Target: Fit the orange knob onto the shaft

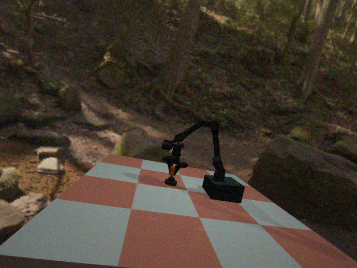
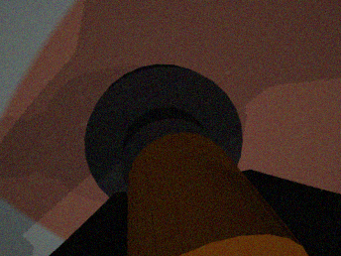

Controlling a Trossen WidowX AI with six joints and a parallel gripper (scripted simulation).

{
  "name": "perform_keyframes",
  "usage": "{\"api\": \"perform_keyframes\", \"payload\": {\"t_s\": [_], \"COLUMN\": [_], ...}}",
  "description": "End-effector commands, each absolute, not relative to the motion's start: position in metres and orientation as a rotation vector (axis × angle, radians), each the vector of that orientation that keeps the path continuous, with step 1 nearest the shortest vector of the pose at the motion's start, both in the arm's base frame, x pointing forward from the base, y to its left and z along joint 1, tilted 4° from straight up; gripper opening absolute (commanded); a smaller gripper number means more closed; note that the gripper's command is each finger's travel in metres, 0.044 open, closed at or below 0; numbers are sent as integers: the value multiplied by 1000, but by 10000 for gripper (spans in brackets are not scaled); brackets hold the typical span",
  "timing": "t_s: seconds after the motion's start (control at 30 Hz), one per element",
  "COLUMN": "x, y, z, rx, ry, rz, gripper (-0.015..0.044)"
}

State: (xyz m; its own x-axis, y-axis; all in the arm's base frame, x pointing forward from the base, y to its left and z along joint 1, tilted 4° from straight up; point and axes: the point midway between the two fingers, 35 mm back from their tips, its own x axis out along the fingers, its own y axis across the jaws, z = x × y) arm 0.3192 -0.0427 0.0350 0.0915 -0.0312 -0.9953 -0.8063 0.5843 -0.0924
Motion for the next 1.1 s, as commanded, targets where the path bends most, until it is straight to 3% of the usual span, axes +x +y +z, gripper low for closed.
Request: {"api": "perform_keyframes", "payload": {"t_s": [0.0,1.07], "x": [322,313], "y": [-43,-41], "z": [34,36], "rx": [-793,-959], "ry": [1362,1305], "rz": [677,830], "gripper": [0,0]}}
